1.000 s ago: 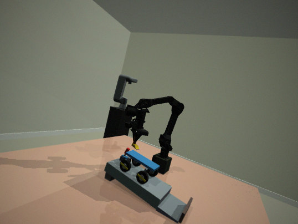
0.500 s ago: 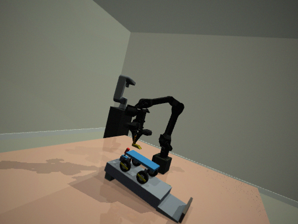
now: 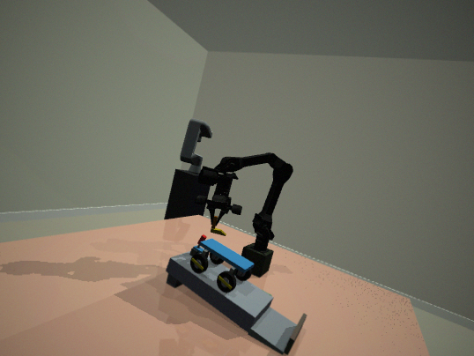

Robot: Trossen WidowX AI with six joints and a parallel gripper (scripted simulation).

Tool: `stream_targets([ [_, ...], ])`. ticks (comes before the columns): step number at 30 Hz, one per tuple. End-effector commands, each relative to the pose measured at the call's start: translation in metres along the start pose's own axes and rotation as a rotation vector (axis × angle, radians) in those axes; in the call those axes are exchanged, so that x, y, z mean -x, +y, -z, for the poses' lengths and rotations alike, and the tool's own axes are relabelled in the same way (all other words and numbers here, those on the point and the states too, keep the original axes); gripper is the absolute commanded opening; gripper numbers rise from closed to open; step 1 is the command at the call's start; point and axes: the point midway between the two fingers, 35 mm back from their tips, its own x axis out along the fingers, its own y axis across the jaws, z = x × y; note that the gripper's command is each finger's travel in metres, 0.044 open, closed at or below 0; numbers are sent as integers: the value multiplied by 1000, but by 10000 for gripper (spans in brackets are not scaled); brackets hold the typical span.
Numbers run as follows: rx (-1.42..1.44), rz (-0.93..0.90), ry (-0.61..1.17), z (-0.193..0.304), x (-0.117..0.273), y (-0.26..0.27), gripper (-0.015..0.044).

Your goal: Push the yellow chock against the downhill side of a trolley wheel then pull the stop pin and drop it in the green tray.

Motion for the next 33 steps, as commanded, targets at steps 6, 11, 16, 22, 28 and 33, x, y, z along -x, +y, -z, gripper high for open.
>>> stream_targets([
  [6, 309, -3, -3, 0, 0, 0, 0],
  [11, 480, -3, -4, 0, 0, 0, 0],
  [16, 651, -4, -4, 0, 0, 0, 0],
  [22, 855, -5, -5, 0, 0, 0, 0],
  [28, 1054, -5, -6, 0, 0, 0, 0],
  [33, 1076, -5, -6, 0, 0, 0, 0],
])
